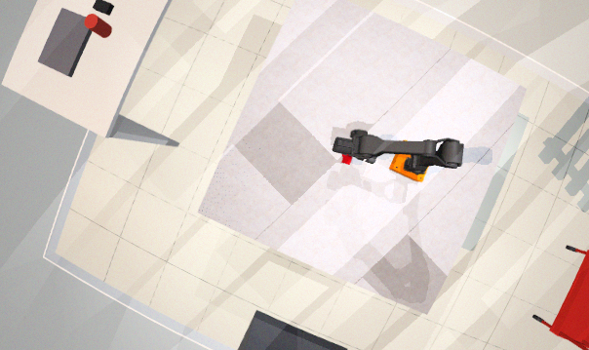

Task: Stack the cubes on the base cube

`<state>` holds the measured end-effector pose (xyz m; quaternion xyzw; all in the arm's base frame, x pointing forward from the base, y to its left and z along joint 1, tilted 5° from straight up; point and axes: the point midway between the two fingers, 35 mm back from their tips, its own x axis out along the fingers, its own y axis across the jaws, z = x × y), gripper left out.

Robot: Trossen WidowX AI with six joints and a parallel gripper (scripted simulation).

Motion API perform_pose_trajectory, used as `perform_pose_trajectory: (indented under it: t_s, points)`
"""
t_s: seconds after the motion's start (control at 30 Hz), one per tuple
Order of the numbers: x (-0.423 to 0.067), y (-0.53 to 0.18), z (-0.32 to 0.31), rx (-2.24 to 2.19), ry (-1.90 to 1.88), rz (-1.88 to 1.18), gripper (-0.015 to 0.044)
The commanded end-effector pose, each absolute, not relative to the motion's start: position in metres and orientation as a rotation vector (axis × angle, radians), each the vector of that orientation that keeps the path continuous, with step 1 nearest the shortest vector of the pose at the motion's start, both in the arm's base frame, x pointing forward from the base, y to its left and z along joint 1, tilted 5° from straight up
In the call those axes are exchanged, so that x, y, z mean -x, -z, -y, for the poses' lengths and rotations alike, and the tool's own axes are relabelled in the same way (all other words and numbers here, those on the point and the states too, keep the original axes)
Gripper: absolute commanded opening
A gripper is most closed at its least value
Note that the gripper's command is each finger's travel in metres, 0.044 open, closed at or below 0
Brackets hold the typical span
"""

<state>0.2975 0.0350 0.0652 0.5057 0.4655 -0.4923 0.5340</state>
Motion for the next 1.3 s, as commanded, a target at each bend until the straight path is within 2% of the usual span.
perform_pose_trajectory:
  t_s: [0.0,0.97,1.1,1.27]
  points:
    - [-0.2976,-0.0593,-0.0347,-1.197,1.175,-1.116,0.0105]
    - [-0.2977,-0.0579,-0.0346,-1.197,1.175,-1.116,0.0105]
    - [-0.2977,-0.0579,-0.0346,-1.197,1.175,-1.116,0.0205]
    - [-0.2977,-0.0579,-0.0346,-1.197,1.175,-1.116,0.0205]
